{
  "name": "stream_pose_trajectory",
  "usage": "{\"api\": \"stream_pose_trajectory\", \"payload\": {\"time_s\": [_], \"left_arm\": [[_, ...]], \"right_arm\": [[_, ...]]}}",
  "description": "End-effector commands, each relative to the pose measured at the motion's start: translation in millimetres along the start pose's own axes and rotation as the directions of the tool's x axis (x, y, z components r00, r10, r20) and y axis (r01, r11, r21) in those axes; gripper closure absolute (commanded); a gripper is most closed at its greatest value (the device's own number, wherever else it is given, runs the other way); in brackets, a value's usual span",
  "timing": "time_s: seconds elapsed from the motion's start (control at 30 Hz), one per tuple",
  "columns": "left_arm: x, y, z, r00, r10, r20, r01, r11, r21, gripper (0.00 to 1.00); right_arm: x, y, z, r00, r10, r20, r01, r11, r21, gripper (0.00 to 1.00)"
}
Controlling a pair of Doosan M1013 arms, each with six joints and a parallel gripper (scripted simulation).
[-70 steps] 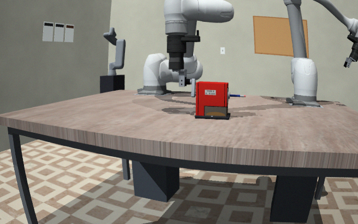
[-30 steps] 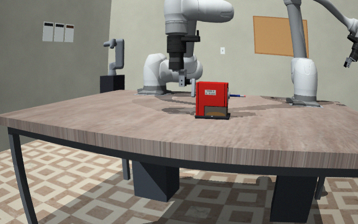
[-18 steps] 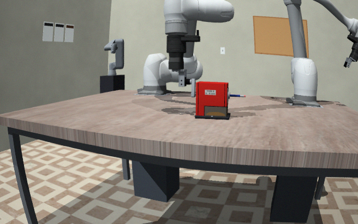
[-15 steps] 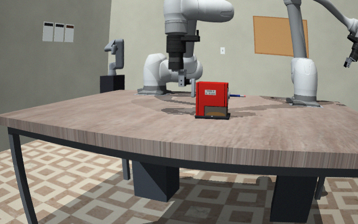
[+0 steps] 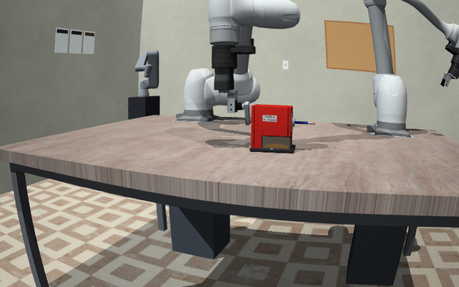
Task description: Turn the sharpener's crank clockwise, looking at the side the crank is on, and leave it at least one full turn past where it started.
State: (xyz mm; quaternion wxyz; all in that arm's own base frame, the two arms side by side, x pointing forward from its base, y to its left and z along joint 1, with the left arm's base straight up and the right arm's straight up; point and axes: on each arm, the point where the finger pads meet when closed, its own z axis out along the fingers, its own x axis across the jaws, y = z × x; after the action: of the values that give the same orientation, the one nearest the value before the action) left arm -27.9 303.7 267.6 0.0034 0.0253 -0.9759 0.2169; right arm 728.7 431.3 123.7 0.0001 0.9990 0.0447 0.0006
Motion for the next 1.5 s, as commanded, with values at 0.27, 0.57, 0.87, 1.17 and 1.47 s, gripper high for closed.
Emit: {"api": "stream_pose_trajectory", "payload": {"time_s": [0.27, 0.57, 0.87, 1.17, 1.47], "left_arm": [[4, -2, 0, 1.0, 0.003, -0.007, -0.003, 1.0, -0.001, 0.0], [4, -2, 0, 1.0, 0.003, -0.007, -0.003, 1.0, -0.001, 0.0], [4, -2, 0, 1.0, 0.003, -0.007, -0.003, 1.0, -0.001, 0.0], [4, -2, 0, 1.0, 0.003, -0.007, -0.003, 1.0, -0.001, 0.0], [4, -2, 0, 1.0, 0.003, -0.007, -0.003, 1.0, -0.001, 0.0]], "right_arm": [[16, 0, 8, 1.0, 0.0, -0.002, 0.0, 1.0, 0.002, 1.0], [23, 0, 15, 1.0, 0.0, -0.005, 0.0, 1.0, 0.003, 1.0], [27, 0, 27, 1.0, 0.0, -0.003, 0.0, 1.0, 0.002, 1.0], [28, 0, 37, 1.0, -0.001, 0.0, 0.001, 1.0, 0.002, 1.0], [27, 0, 51, 1.0, -0.001, 0.002, 0.001, 1.0, 0.0, 1.0]]}}
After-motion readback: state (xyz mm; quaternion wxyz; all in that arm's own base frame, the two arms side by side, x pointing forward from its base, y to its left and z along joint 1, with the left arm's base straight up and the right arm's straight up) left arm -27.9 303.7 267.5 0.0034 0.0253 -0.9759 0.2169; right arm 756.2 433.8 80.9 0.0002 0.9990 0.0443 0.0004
